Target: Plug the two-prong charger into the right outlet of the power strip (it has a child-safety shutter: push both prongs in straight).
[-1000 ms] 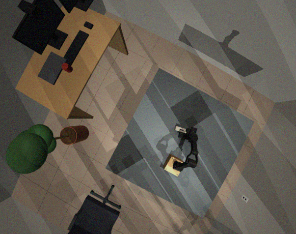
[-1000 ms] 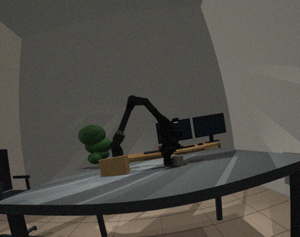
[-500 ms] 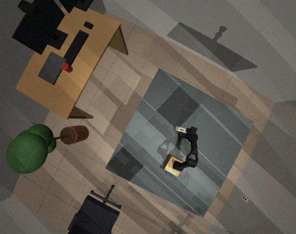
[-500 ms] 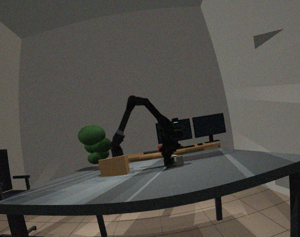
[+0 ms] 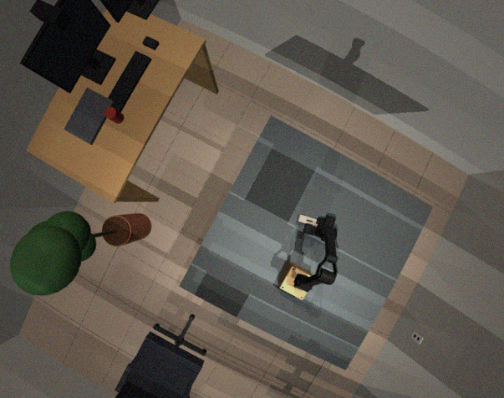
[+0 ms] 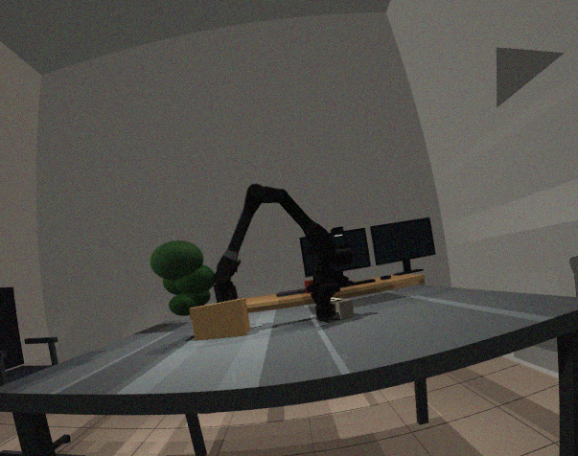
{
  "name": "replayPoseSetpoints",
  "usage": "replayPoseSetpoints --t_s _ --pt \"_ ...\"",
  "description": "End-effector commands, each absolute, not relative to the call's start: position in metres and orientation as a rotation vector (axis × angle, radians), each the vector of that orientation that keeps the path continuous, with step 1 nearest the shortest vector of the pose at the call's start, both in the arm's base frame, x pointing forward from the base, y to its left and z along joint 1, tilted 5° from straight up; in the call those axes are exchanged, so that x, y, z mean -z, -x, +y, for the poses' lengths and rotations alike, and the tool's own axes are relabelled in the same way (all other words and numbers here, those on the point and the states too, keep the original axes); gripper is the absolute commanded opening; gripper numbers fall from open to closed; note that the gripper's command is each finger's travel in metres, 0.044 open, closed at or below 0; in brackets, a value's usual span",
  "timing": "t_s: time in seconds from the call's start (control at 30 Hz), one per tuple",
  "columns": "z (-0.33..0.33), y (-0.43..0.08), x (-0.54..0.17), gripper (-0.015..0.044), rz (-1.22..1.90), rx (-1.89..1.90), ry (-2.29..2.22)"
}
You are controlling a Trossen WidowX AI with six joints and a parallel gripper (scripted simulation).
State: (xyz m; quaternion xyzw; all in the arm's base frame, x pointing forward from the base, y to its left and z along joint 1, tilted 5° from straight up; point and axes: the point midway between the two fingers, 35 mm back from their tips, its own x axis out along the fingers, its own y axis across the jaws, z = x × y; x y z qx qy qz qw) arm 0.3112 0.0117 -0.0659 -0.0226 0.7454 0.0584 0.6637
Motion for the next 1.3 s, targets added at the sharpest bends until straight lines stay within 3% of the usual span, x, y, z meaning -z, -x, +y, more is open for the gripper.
replayPoseSetpoints --t_s 0.0,1.27 --pt "0.012 -0.314 0.065 0.0 1.676 -0.13 0.044" --pt "0.013 -0.324 0.064 0.0 1.676 -0.13 0.044"
